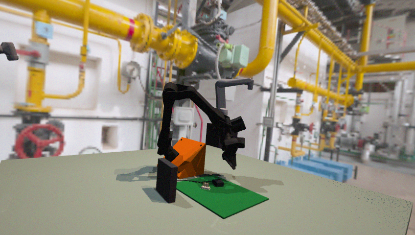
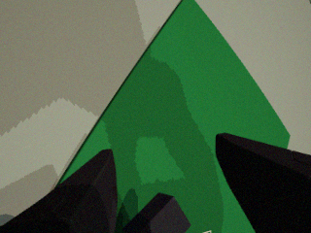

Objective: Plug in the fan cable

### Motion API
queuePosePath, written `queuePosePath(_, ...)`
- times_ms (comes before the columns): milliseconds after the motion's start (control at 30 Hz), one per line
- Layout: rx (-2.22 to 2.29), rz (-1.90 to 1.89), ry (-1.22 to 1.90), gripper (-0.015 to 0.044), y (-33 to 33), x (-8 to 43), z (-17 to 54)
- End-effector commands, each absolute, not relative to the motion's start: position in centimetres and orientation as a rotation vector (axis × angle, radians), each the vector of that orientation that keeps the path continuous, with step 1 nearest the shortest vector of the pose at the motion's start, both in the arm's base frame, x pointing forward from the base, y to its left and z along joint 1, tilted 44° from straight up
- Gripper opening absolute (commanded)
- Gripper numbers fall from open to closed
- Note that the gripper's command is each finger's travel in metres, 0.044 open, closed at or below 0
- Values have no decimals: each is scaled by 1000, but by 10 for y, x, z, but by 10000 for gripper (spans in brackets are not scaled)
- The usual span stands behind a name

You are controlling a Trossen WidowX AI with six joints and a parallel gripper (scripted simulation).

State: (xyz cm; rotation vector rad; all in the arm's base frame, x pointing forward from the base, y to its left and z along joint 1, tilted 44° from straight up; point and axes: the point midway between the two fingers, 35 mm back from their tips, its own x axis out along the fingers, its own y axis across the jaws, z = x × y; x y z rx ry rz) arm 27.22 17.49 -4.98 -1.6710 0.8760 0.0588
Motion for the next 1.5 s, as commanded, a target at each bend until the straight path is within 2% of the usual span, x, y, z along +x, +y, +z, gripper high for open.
queuePosePath(0,-2457,606,1047,210,154,266,-24)
queuePosePath(667,-3162,1538,974,210,129,256,0)
queuePosePath(1467,-3165,1544,972,210,121,258,-9)
